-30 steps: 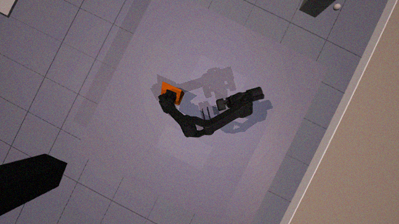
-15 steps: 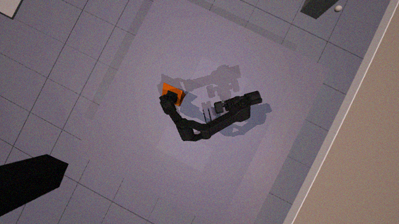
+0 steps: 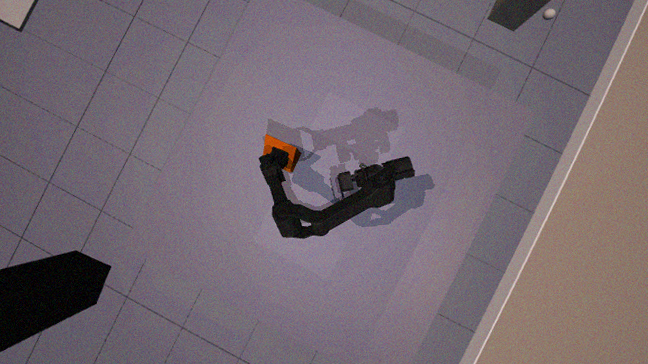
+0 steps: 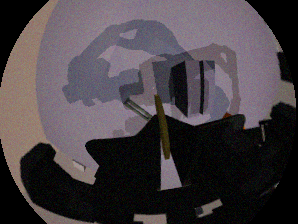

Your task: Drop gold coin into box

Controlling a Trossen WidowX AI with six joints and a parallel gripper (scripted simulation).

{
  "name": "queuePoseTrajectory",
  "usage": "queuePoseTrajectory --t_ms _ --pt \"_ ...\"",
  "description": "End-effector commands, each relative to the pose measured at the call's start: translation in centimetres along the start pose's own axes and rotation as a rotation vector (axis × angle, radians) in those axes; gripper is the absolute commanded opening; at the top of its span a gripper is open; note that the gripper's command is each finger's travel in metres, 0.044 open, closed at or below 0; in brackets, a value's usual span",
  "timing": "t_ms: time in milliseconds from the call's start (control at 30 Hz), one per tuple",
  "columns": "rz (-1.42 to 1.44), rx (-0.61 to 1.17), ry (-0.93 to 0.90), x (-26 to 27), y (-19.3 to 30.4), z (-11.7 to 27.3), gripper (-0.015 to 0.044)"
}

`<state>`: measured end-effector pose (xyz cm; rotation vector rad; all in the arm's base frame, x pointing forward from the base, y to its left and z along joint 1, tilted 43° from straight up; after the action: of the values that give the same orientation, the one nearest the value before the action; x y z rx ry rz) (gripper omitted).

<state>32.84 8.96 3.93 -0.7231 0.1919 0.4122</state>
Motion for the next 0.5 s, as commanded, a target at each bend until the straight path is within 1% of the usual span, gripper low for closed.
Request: queuePoseTrajectory --t_ms 0,467 --pt "-0.001 -0.002 -0.007 -1.0 -0.6 0.1 0.0" --pt "-0.003 -0.001 -0.006 -4.3 -1.9 0.0 0.0"
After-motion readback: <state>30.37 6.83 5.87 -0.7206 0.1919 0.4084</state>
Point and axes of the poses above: the point midway between the two fingers, 35 mm back from their tips, its own z axis back along the fingers, its own x axis across the jaws, y = z × x, the point moved 4 cm from there along z, back along the fingers, and after that the axes turned 9 degrees about -z, right-handed, at the moved point
